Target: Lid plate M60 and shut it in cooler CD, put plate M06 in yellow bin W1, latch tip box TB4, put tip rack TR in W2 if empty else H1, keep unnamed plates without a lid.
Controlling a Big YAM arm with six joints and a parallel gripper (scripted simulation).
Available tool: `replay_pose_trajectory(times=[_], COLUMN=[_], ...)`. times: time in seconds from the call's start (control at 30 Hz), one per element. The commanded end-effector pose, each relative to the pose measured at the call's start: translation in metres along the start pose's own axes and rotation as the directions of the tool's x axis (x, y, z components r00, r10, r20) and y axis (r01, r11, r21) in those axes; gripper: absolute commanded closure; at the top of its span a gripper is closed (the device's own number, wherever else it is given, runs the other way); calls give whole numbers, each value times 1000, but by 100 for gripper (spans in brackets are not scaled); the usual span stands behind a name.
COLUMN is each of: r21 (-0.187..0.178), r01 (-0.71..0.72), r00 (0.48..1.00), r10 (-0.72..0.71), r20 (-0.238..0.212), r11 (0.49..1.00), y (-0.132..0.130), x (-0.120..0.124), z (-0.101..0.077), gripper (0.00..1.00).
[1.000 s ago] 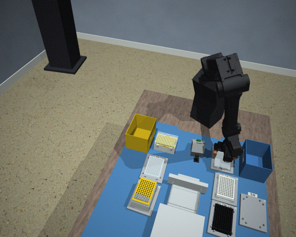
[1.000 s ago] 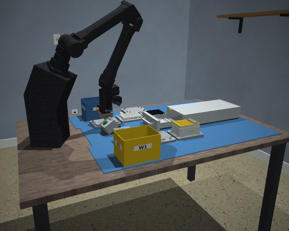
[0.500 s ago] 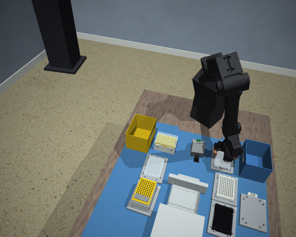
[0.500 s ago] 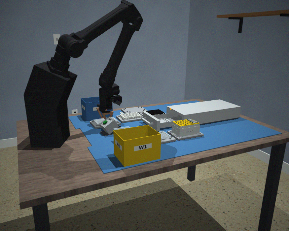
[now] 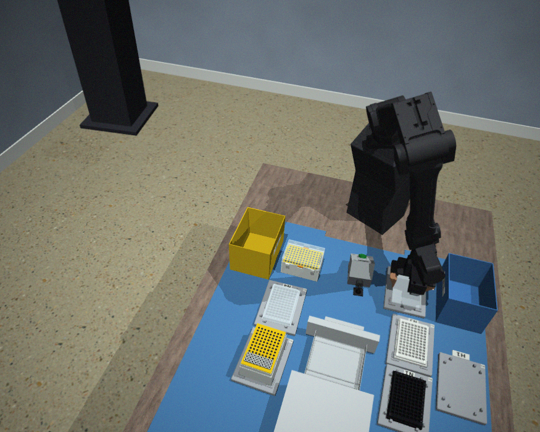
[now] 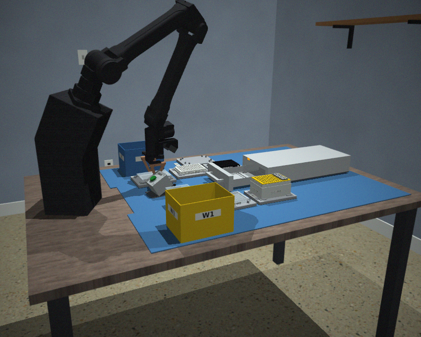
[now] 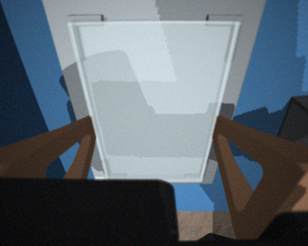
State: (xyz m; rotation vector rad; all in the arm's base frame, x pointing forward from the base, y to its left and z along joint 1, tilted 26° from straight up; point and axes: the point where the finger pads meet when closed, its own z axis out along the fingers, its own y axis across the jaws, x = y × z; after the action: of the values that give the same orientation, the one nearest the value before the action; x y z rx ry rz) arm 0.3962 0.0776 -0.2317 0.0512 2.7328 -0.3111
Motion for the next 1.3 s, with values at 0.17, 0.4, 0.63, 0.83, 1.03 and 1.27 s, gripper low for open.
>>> replay_pose_trajectory(times=[0.17, 0.4, 0.63, 0.83, 1.03, 1.27], r21=[0, -2, -2, -2, -2, -2], r01=[1, 5, 4, 4, 4, 4], r00=[1000, 1000, 1000, 1000, 1000, 1000], r10=[-1, -5, -4, -4, -4, -4], r20=[0, -1, 0, 1, 1, 2], r11=[1000, 1000, 1000, 1000, 1000, 1000], y=[0, 3, 3, 3, 3, 3], x=[2, 4, 3, 3, 3, 3], z=[-4, -18, -27, -32, -40, -47], gripper=[100, 100, 100, 100, 100, 100])
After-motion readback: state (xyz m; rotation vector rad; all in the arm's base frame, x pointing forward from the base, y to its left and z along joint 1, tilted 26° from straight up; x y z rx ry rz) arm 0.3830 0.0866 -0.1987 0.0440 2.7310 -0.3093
